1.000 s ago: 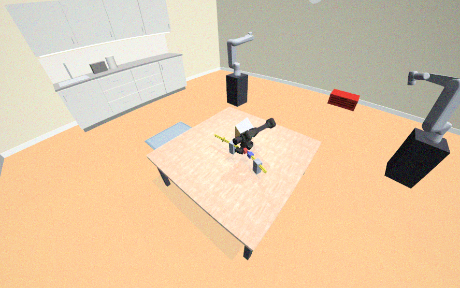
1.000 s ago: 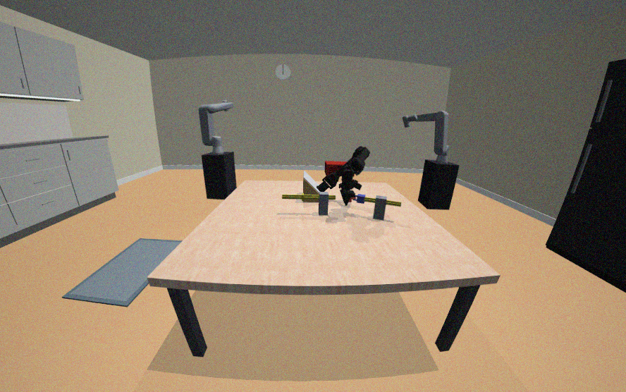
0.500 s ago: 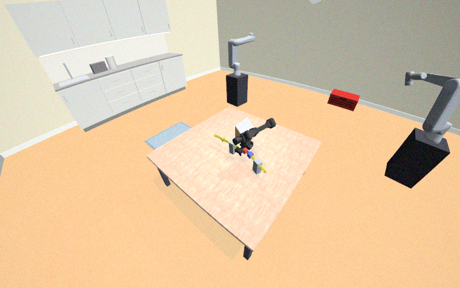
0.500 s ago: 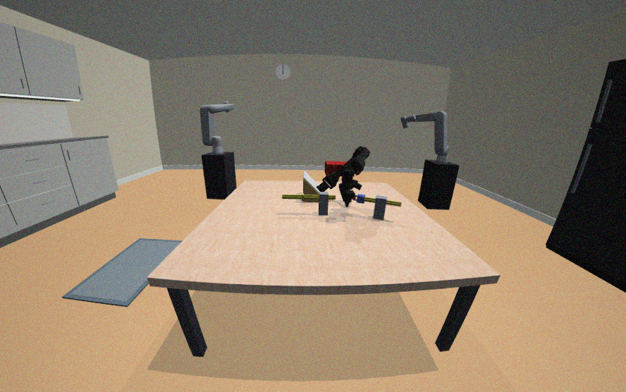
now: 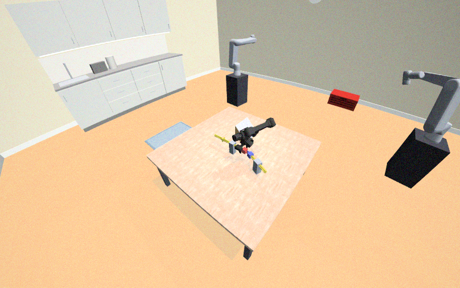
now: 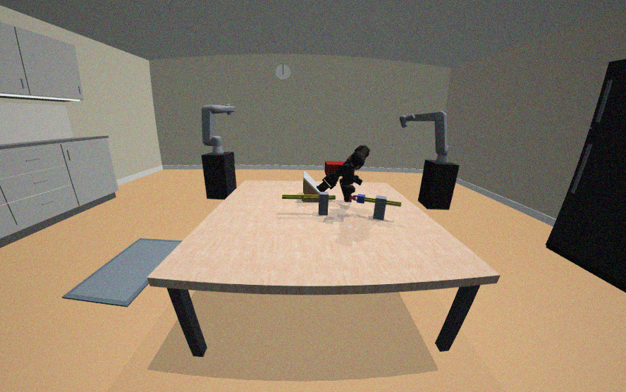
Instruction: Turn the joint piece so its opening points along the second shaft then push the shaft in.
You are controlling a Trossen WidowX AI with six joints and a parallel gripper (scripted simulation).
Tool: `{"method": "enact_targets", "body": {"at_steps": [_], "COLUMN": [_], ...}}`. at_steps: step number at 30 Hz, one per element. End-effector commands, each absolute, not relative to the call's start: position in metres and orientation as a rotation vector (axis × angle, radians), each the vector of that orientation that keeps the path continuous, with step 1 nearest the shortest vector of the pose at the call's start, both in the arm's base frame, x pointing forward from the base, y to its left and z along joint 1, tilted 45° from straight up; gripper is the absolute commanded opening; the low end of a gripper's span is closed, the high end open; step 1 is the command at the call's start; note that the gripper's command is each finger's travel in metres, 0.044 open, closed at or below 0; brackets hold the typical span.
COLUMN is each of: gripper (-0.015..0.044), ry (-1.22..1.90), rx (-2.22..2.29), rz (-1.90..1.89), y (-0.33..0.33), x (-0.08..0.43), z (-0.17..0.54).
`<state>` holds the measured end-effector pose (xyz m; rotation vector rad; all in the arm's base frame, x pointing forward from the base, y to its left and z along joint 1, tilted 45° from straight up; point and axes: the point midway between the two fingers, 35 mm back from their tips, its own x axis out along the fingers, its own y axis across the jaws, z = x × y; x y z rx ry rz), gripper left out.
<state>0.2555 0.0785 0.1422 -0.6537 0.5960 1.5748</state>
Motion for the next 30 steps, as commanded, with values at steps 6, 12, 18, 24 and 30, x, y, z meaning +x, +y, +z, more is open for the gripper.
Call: {"method": "enact_targets", "body": {"at_steps": [6, 12, 18, 24, 30], "gripper": [0.044, 0.044, 0.044, 0.044, 0.044], "ry": [0.712, 0.795, 0.861, 0.859, 0.907], "rx": [-0.549, -0.444, -0.335, -0.33, -0.249], "rz": [1.37, 1.195, 1.022, 1.017, 0.984], "y": [0.044, 0.016, -0.009, -0.011, -0.014], "x": [0.265, 0.265, 0.259, 0.26, 0.262], "z": [0.177, 0.206, 0.233, 0.233, 0.231]}}
